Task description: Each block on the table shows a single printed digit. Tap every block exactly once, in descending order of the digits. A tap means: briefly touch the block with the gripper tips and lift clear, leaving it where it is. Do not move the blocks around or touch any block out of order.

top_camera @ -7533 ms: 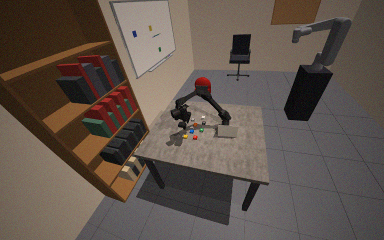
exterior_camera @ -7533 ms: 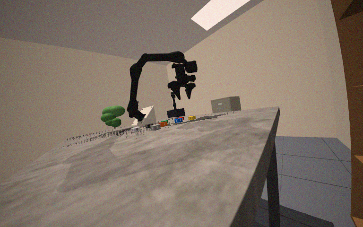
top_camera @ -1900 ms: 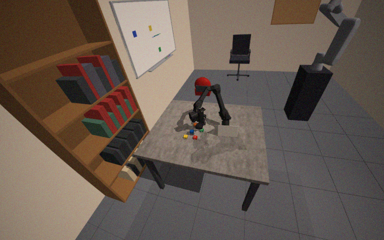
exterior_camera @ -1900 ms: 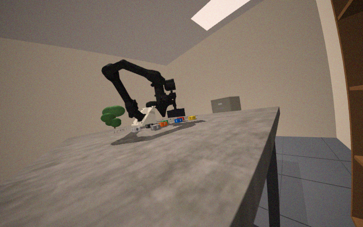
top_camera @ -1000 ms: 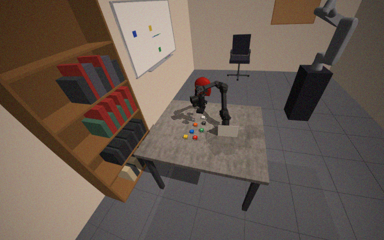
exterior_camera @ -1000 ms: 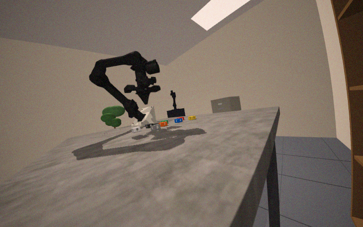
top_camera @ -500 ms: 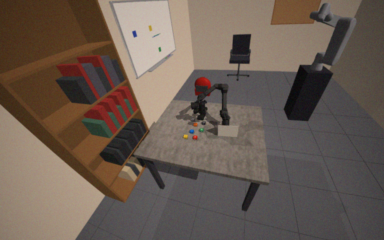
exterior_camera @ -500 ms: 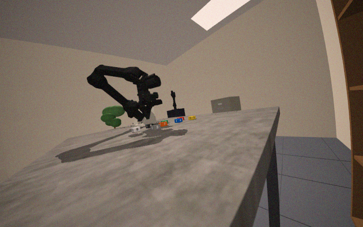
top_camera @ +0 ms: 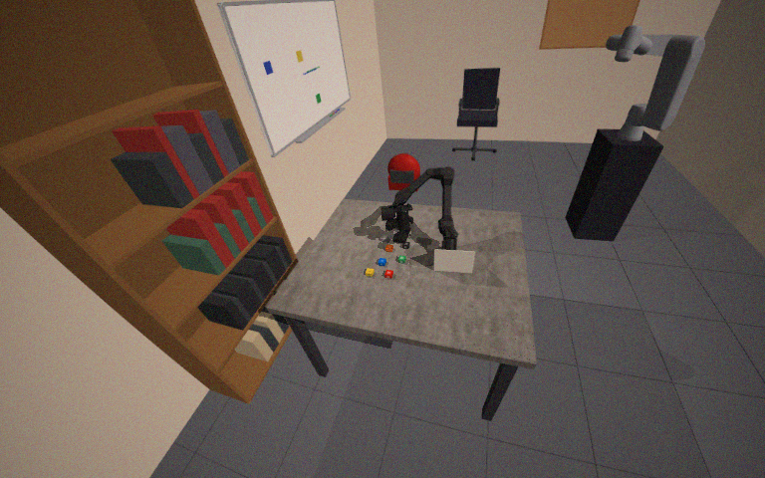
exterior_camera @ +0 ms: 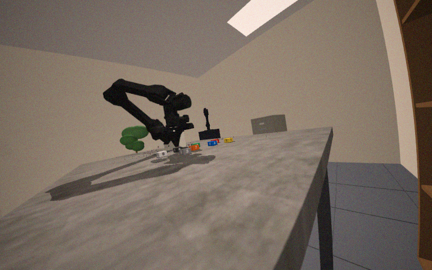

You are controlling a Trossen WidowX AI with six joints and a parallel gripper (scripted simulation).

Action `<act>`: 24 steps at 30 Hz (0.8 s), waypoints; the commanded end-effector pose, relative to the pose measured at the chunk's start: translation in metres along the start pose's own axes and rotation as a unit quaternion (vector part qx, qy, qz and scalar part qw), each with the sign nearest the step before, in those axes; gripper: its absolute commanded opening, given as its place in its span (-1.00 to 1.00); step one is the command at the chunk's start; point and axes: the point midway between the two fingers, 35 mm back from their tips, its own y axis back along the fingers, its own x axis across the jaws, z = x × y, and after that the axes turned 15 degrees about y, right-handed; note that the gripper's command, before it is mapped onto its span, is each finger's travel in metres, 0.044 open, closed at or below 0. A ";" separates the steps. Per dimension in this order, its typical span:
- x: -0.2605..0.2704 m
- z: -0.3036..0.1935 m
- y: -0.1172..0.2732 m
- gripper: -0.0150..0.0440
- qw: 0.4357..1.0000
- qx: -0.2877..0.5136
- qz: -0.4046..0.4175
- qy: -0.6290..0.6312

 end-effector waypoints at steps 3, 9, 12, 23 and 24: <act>0.000 -0.003 -0.009 -0.42 1.000 0.004 -0.003 0.004; 0.000 -0.001 -0.004 -0.42 1.000 0.000 -0.001 0.001; 0.000 -0.002 0.019 -0.42 1.000 0.004 -0.002 0.004; 0.001 -0.001 0.099 -0.42 1.000 0.004 0.000 0.005; 0.001 -0.002 0.102 -0.42 1.000 0.005 0.000 0.005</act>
